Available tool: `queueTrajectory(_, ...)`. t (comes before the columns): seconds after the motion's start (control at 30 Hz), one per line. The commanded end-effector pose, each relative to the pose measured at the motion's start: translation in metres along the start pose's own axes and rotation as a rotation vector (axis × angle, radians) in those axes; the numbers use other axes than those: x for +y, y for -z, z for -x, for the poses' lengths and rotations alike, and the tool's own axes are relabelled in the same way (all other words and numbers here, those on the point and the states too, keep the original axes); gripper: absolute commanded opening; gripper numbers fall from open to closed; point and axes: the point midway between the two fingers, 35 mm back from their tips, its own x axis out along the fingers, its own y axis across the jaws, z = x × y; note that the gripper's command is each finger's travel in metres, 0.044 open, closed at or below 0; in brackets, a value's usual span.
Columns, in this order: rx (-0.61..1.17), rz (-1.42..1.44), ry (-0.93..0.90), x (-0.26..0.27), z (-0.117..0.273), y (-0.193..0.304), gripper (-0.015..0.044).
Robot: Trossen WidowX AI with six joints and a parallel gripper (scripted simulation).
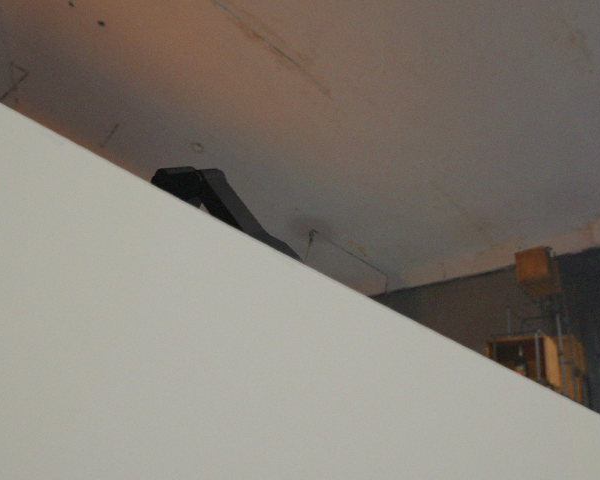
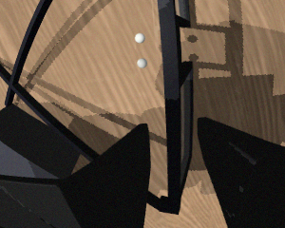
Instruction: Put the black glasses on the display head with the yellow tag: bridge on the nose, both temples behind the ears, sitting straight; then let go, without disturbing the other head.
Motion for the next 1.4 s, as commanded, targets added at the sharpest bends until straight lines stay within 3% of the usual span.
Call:
queueTrajectory(0.0,-0.003,0.003,0.004,0.000,-0.001,0.000,0.0120)
queueTrajectory(0.17,-0.003,0.003,0.004,0.003,-0.001,0.000,0.0120)
queueTrajectory(0.77,0.001,0.005,0.001,0.002,-0.001,0.001,0.0000)
queueTrajectory(0.93,0.001,0.005,0.001,0.002,0.000,0.000,0.0000)
queueTrajectory(1.37,0.000,0.004,-0.005,0.007,0.071,-0.004,0.0000)
